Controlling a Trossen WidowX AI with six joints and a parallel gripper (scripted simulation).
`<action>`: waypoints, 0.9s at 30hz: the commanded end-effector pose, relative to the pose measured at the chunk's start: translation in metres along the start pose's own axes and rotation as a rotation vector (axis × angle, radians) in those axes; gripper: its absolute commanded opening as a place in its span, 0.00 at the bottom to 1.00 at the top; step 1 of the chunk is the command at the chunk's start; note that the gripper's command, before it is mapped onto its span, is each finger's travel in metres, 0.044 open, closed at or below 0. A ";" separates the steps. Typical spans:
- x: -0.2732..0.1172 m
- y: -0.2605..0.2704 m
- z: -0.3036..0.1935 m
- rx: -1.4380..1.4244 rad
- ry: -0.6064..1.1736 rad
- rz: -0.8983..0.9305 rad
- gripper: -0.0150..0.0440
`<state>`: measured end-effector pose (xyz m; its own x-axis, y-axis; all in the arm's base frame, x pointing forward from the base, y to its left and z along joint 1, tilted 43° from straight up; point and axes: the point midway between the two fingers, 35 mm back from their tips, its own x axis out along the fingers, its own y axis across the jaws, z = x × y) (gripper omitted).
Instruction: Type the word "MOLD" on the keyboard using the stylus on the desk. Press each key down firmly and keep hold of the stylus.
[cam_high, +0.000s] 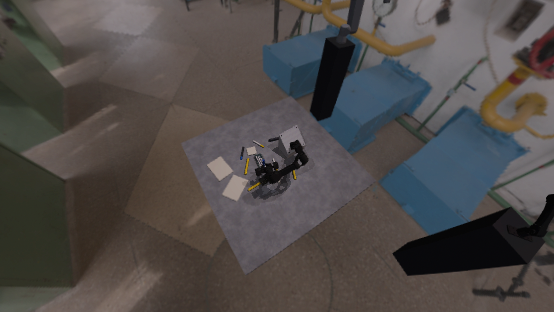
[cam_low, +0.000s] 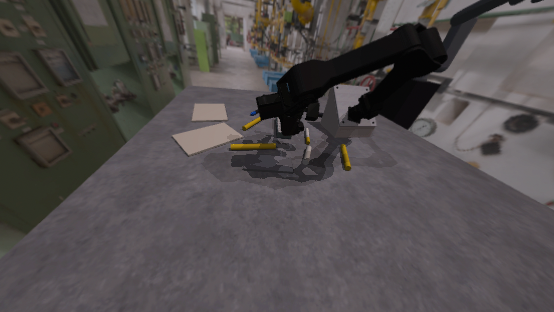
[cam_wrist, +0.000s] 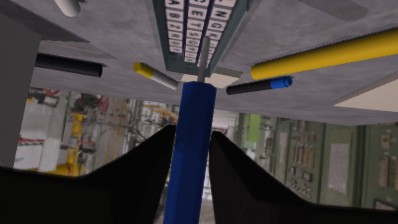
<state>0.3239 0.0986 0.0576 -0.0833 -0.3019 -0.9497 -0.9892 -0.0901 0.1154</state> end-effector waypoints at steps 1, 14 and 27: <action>0.002 0.005 -0.001 -0.010 0.006 0.002 0.25; 0.012 0.005 0.016 -0.010 0.006 0.002 0.25; 0.013 0.006 0.018 -0.010 0.005 0.002 0.39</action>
<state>0.3149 0.1096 0.0417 -0.0838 -0.3111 -0.9467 -0.9873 -0.1031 0.1212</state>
